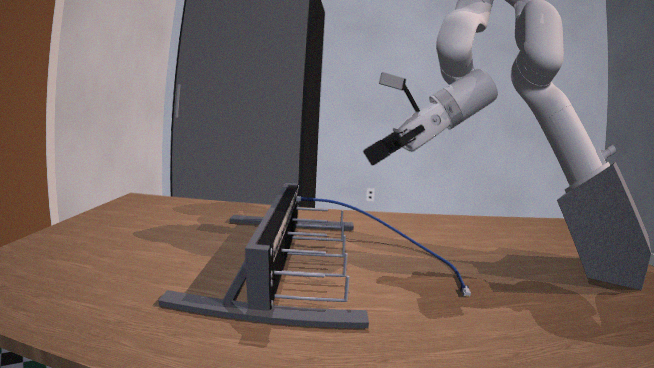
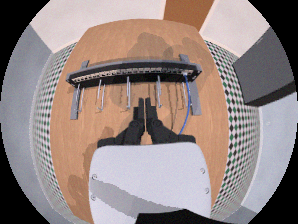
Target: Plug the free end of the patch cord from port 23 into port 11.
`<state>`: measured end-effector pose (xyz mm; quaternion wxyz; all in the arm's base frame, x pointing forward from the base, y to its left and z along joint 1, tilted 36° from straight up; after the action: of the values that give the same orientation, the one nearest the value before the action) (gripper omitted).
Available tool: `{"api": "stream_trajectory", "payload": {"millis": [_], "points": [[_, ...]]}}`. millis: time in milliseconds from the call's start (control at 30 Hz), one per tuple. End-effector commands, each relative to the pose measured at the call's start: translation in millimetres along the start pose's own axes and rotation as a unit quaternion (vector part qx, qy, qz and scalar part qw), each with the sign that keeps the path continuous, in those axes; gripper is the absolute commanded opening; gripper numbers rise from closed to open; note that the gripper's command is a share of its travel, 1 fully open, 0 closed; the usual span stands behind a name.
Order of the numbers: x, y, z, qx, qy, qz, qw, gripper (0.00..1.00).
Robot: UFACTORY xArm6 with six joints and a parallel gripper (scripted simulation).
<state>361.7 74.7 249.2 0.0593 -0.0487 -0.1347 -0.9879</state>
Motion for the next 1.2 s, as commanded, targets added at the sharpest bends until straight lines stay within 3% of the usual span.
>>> {"api": "stream_trajectory", "payload": {"millis": [0, 167, 233, 633, 1167], "points": [[-42.3, 0.0, 0.9, 0.000, 0.002, 0.000, 1.000, 0.00], [-54.1, 0.0, 0.9, 0.000, 0.002, 0.000, 1.000, 0.00], [-71.5, 0.0, 0.9, 0.000, 0.002, 0.000, 1.000, 0.00], [-122.7, 0.0, 1.1, 0.000, 0.002, 0.000, 1.000, 0.00], [-125.2, 0.0, 1.1, 0.000, 0.002, 0.000, 1.000, 0.00]]}}
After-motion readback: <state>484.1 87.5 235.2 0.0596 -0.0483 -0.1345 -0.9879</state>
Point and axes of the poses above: the point where the finger pads meet when closed, its own x axis back along the fingers, its own y axis across the jaws, z = x × y, the point moved 4 cm from there along x, back along the fingers, and after that the axes turned 9 degrees about -x, right-handed, at the moved point
